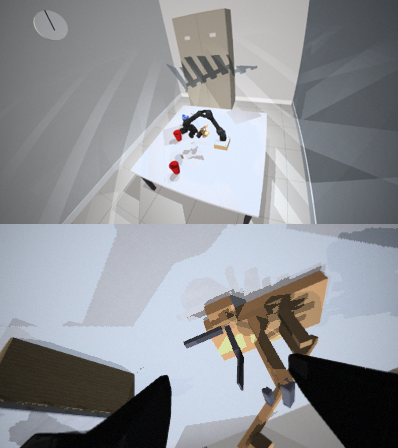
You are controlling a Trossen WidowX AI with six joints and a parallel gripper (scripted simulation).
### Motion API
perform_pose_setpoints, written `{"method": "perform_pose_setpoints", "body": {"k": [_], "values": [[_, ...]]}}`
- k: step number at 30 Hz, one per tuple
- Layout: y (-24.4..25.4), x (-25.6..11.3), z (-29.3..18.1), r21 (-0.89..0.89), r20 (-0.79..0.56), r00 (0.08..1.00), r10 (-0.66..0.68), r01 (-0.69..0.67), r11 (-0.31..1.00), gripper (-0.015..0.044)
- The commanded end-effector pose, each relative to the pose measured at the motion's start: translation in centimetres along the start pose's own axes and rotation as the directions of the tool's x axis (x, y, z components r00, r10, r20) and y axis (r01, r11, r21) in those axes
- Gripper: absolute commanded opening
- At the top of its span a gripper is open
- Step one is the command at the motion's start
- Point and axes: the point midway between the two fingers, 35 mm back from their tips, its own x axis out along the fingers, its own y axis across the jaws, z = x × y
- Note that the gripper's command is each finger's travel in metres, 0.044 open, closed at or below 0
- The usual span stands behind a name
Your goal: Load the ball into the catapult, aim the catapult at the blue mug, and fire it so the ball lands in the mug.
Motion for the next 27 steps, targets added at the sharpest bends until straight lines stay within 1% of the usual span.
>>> {"method": "perform_pose_setpoints", "body": {"k": [1,2,8,14,20,27], "values": [[-1.8,-0.7,0.3,0.111,0.083,0.997,0.008,-0.017,0.994,0.042],[-2.3,-0.8,0.4,0.139,0.102,0.995,0.009,-0.023,0.99,0.044],[-5.6,-1.5,0.4,0.297,0.216,0.976,0.003,-0.069,0.952,0.044],[-9.4,-2.2,-0.2,0.442,0.324,0.946,-0.026,-0.127,0.888,0.044],[-13.5,-3.1,-1.2,0.563,0.425,0.901,-0.082,-0.193,0.804,0.044],[-18.5,-4.1,-3.5,0.674,0.519,0.836,-0.178,-0.272,0.687,0.044]]}}
